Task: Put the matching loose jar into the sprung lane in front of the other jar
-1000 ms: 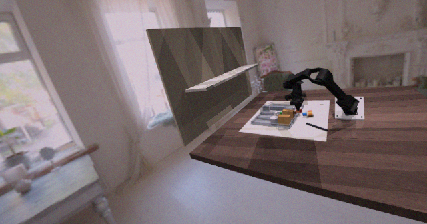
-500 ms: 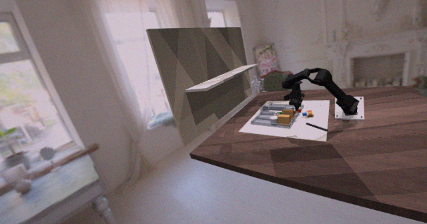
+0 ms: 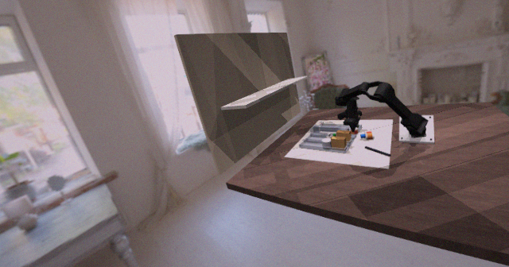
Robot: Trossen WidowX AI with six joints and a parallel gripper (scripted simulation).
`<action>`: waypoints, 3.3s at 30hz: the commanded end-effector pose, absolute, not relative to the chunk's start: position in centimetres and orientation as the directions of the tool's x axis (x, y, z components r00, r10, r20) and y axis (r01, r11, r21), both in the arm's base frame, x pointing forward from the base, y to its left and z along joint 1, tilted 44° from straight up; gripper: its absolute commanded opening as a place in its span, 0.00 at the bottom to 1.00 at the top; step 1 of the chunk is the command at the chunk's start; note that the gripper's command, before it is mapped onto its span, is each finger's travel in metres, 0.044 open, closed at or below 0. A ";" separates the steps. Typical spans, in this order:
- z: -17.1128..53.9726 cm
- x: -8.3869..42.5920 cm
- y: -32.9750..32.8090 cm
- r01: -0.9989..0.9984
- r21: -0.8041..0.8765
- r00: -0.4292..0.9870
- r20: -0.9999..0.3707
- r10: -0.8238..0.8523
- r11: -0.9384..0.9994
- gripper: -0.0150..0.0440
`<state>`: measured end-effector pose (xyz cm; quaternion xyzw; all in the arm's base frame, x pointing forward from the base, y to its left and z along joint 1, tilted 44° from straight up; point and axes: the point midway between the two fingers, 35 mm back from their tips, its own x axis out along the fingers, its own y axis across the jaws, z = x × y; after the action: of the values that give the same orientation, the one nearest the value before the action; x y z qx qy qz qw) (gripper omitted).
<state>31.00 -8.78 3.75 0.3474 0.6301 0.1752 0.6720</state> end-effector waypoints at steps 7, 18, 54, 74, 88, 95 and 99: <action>4.0 32.1 -9.0 0.191 0.692 0.164 -0.722 0.672 0.697 0.25; 4.0 32.5 -9.1 0.191 0.692 0.164 -0.722 0.672 0.697 0.25; 4.3 33.8 -9.4 0.190 0.692 0.165 -0.722 0.672 0.696 0.25; 4.3 33.8 -9.4 0.190 0.692 0.165 -0.722 0.672 0.696 0.25; 4.3 33.8 -9.4 0.190 0.692 0.165 -0.722 0.672 0.696 0.25; 4.3 33.9 -9.5 0.190 0.692 0.165 -0.722 0.672 0.696 0.25; 4.3 34.0 -9.5 0.190 0.692 0.165 -0.722 0.672 0.696 0.25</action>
<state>33.38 -9.36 3.96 0.3454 0.6308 0.1746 0.6725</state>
